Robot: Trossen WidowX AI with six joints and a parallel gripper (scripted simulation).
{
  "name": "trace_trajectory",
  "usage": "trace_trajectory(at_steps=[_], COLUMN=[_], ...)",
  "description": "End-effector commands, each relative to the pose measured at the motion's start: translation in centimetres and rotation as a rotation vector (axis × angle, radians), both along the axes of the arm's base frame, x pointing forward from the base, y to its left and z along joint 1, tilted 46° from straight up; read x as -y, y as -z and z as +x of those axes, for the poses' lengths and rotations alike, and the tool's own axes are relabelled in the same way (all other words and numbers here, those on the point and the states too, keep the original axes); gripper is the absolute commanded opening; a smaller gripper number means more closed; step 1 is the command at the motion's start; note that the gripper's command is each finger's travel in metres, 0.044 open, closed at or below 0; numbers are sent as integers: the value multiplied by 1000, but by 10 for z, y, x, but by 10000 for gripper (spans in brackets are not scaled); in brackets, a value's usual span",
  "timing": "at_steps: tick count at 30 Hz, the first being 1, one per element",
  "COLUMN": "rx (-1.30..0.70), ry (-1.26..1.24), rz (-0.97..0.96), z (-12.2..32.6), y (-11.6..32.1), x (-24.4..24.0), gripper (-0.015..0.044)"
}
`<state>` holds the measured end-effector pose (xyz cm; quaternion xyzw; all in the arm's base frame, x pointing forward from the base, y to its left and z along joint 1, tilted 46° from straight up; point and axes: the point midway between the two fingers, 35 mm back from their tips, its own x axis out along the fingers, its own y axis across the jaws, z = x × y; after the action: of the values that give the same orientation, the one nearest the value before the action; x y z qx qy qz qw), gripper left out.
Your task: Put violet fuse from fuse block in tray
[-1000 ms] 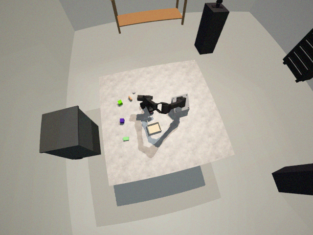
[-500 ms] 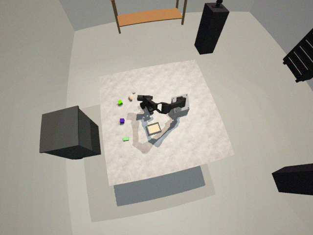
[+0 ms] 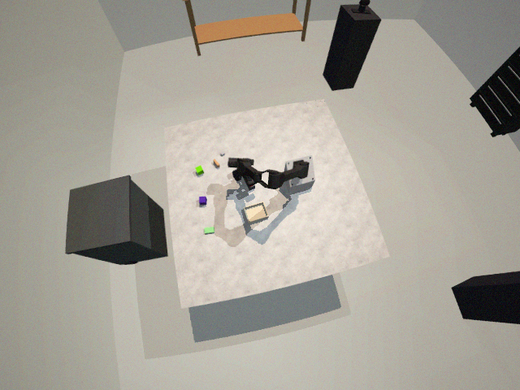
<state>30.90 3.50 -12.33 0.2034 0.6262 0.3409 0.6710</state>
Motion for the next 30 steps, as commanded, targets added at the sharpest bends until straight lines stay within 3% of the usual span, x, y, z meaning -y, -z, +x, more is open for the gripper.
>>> trace_trajectory(at_steps=[1, 13, 23, 30], rx=[-7, -7, 0, 0], ry=[4, 4, 0, 0], rz=[4, 4, 0, 0], z=[-1, -1, 0, 0], y=[1, 1, 0, -1], x=[-1, -1, 0, 1], gripper=[66, 66, 0, 0])
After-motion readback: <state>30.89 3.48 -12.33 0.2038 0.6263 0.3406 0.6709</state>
